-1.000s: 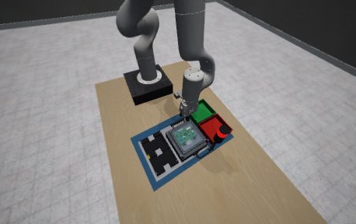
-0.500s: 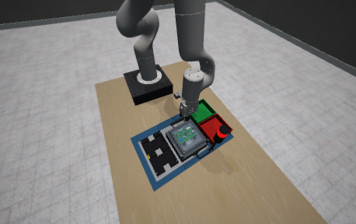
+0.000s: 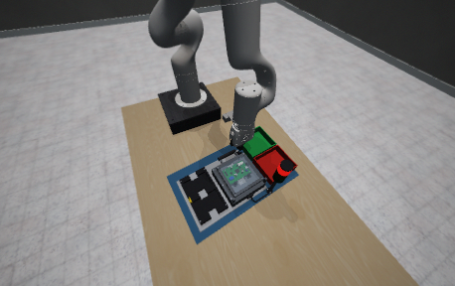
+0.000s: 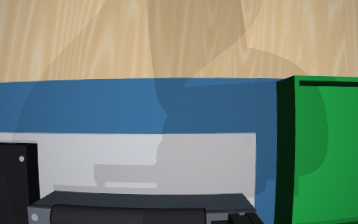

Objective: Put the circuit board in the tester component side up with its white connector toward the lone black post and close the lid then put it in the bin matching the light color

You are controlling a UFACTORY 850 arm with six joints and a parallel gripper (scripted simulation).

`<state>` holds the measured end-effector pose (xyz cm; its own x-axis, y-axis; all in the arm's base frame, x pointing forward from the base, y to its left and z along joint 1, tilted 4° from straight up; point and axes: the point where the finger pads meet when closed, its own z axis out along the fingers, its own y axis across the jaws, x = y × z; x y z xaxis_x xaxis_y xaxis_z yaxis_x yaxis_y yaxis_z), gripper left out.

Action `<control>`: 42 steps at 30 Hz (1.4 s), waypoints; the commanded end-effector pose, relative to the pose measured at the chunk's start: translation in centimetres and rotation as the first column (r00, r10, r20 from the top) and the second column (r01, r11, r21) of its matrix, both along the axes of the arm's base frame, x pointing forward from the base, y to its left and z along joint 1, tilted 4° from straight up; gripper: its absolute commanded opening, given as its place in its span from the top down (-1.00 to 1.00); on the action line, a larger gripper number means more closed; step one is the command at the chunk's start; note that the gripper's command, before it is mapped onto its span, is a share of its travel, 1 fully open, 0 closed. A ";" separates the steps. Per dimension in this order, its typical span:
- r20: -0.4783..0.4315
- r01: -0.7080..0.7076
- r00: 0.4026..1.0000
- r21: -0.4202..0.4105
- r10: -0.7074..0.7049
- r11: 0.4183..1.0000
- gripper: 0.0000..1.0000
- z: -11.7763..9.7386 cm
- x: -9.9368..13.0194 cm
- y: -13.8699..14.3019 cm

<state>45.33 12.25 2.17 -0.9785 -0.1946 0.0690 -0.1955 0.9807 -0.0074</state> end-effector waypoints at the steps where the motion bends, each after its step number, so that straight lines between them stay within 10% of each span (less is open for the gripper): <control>1: 0.001 0.000 1.000 0.000 0.000 1.000 1.00 2.8 0.2 0.1; 25: 0.000 -0.022 1.000 0.002 0.022 1.000 1.00 3.7 0.3 0.1; 42: -0.002 -0.344 0.939 0.024 0.344 0.939 1.00 3.7 0.3 0.1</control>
<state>45.52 12.31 5.76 -0.9177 -0.3910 0.0710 -0.3921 0.9199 -0.0027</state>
